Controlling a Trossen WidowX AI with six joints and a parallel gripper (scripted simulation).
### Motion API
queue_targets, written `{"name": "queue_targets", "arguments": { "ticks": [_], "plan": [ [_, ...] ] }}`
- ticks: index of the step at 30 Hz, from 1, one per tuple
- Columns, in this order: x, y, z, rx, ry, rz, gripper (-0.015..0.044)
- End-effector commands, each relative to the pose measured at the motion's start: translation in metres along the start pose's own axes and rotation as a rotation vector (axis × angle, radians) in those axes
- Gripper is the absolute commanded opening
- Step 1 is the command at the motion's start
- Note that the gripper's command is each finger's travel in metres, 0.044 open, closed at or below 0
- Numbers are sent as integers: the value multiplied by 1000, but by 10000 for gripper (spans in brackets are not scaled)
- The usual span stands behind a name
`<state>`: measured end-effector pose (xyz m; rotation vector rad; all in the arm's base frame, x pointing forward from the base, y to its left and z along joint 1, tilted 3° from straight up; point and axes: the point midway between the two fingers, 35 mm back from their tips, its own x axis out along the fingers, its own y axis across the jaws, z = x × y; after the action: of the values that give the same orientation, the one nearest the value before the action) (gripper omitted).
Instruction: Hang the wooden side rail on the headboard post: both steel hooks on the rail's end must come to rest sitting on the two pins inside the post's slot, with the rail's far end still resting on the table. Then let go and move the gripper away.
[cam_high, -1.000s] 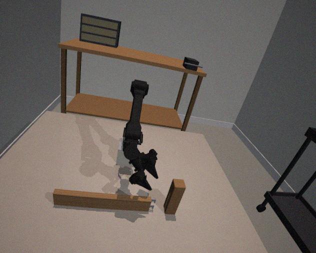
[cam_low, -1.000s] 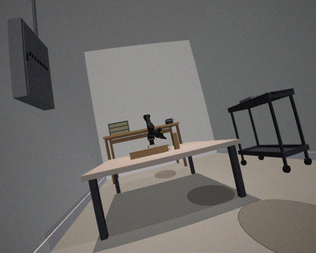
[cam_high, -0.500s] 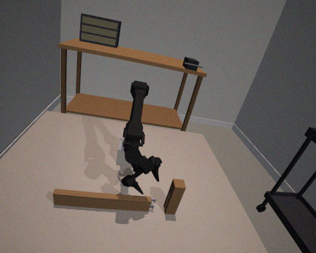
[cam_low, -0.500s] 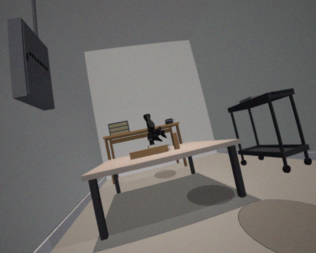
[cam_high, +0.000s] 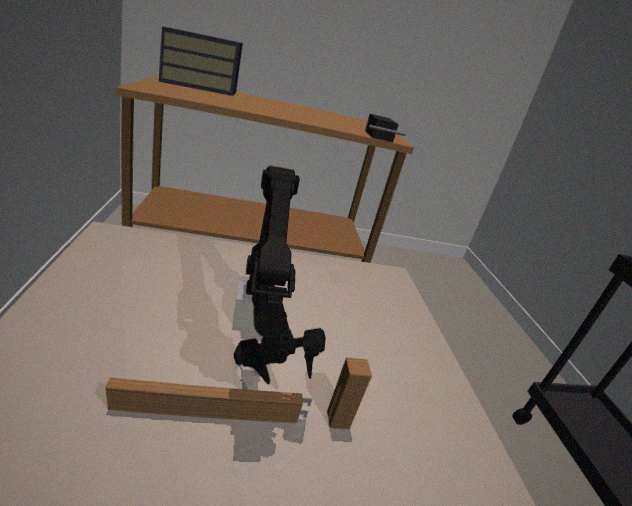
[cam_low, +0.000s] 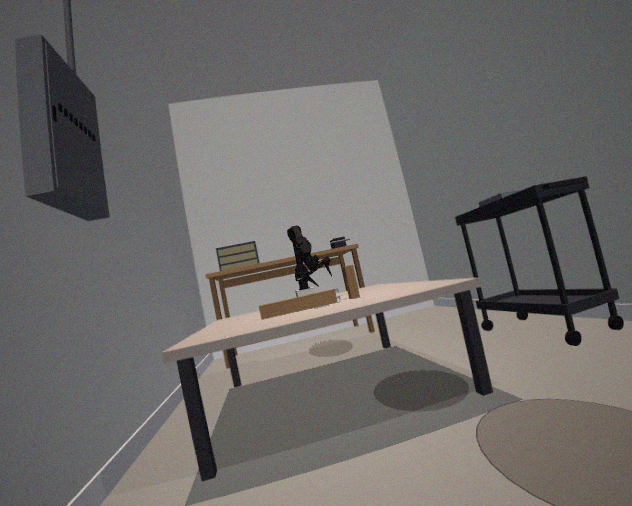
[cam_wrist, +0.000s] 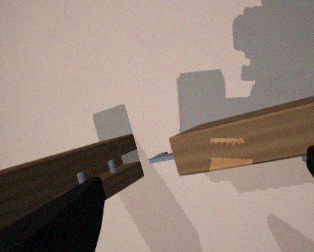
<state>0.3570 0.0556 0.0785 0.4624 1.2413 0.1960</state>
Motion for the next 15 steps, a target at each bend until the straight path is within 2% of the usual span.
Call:
{"name": "queue_targets", "arguments": {
  "ticks": [1, 11, 15],
  "plan": [
    [-15, -21, 15, 861, -13, -321, 440],
    [-29, -30, 21, 1309, -137, -489, 440],
    [-31, -30, 21, 1356, -155, -502, 440]
  ]
}}
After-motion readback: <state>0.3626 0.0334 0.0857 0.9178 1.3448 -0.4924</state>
